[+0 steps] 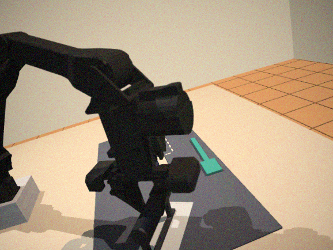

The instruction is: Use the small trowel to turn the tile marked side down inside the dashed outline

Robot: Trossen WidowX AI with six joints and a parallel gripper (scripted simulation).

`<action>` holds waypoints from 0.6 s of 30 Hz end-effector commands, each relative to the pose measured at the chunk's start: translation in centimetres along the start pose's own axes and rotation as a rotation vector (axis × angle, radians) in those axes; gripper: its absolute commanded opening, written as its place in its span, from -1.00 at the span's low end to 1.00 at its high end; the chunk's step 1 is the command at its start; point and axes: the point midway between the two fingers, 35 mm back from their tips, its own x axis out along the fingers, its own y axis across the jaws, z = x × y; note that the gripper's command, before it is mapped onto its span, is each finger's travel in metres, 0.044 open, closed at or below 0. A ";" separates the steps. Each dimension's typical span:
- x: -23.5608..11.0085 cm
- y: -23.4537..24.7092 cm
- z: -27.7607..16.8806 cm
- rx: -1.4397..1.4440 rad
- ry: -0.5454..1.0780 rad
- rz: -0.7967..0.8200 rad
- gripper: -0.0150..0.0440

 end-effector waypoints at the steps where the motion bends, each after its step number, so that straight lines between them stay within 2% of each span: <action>1: 0.1 0.0 0.0 -0.037 0.002 0.001 -0.05; 18: 0.1 0.0 0.0 -0.519 0.001 0.001 -0.05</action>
